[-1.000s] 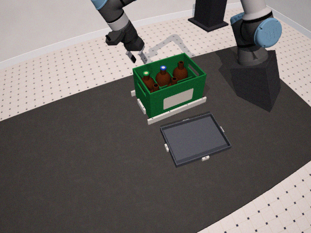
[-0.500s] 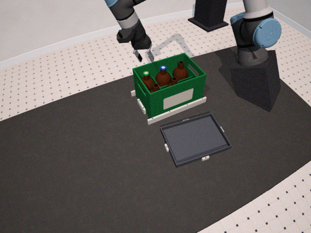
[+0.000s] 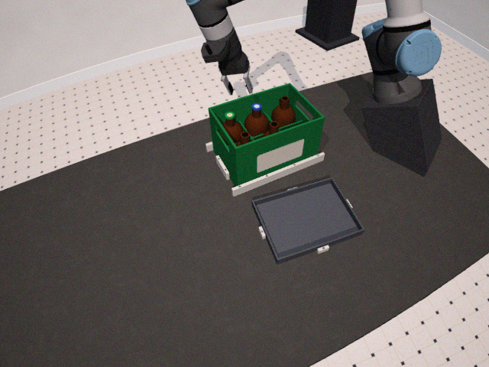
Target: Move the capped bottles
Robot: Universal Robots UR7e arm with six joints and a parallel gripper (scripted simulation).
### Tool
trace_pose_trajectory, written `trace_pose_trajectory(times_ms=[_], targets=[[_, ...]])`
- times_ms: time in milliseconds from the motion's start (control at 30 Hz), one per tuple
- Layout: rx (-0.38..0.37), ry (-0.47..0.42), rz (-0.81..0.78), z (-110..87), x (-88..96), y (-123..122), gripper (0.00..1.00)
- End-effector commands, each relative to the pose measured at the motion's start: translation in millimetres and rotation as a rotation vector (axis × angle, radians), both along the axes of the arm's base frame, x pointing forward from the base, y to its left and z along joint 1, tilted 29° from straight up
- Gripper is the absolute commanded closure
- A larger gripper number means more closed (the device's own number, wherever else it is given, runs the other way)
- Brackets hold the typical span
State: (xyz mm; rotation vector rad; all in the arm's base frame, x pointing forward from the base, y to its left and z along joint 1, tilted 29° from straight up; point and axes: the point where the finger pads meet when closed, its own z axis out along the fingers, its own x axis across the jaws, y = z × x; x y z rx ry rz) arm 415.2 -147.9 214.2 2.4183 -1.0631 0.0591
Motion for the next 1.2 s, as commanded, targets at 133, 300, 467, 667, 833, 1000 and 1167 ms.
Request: trace_pose_trajectory(times_ms=[133,300,467,667,833,1000,1167], targets=[[-0.003,0.0,0.123,-4.5,-32.8,-0.4,0.0],[-0.004,0.01,0.1,-5.2,-27.8,0.7,0.0],[-0.005,0.01,0.164,-5.4,-33.8,0.4,0.0],[-0.006,0.011,0.24,-5.7,-41.1,0.1,0.0],[-0.007,0.012,0.279,-5.9,-44.7,-0.1,0.0],[-0.008,0.018,0.284,-6.3,-42.3,0.7,0.0],[-0.009,0.018,0.348,-6.4,-44.5,0.6,0.0]])
